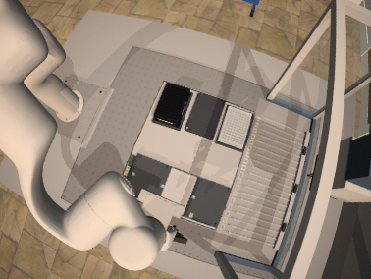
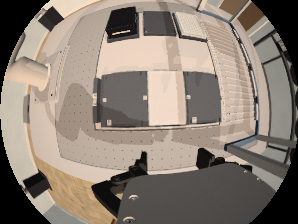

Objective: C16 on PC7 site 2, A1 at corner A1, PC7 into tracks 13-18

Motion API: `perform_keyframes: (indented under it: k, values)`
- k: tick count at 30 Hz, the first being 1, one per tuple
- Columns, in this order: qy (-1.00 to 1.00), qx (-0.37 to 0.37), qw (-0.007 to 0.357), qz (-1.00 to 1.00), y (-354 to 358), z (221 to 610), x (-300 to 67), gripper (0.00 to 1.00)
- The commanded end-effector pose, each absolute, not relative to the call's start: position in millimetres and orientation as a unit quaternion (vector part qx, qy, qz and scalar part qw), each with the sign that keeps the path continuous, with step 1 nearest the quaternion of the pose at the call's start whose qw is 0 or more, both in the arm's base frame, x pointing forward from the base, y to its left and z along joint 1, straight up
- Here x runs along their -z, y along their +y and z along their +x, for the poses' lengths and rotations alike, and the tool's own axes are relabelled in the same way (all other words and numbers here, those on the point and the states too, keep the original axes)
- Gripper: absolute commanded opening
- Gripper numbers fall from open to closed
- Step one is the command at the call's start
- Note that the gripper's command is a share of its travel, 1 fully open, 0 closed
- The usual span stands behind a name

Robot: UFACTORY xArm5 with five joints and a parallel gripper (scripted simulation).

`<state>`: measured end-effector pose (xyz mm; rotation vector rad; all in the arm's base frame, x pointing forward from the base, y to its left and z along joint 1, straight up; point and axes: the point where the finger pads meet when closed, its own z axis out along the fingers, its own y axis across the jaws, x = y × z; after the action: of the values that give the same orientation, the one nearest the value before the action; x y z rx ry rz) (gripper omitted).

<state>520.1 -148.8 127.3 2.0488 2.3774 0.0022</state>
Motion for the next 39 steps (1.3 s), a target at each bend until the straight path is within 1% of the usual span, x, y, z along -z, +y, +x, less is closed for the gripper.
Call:
perform_keyframes:
  k: [1, 3, 5, 20, 22, 37, 39]
  values:
    - [0.709, -0.002, 0.004, 0.705, -142, 501, -129, 0.81]
    - [0.685, -0.002, 0.004, 0.728, -139, 492, -129, 0.81]
    - [0.685, -0.002, 0.004, 0.728, -139, 492, -129, 0.81]
    - [0.484, -0.003, 0.003, 0.875, -116, 420, -129, 0.81]
    - [0.484, -0.003, 0.003, 0.875, -116, 420, -129, 0.81]
    - [0.252, -0.004, 0.002, 0.968, -92, 349, -128, 0.81]
    - [0.252, -0.004, 0.002, 0.968, -92, 349, -128, 0.81]
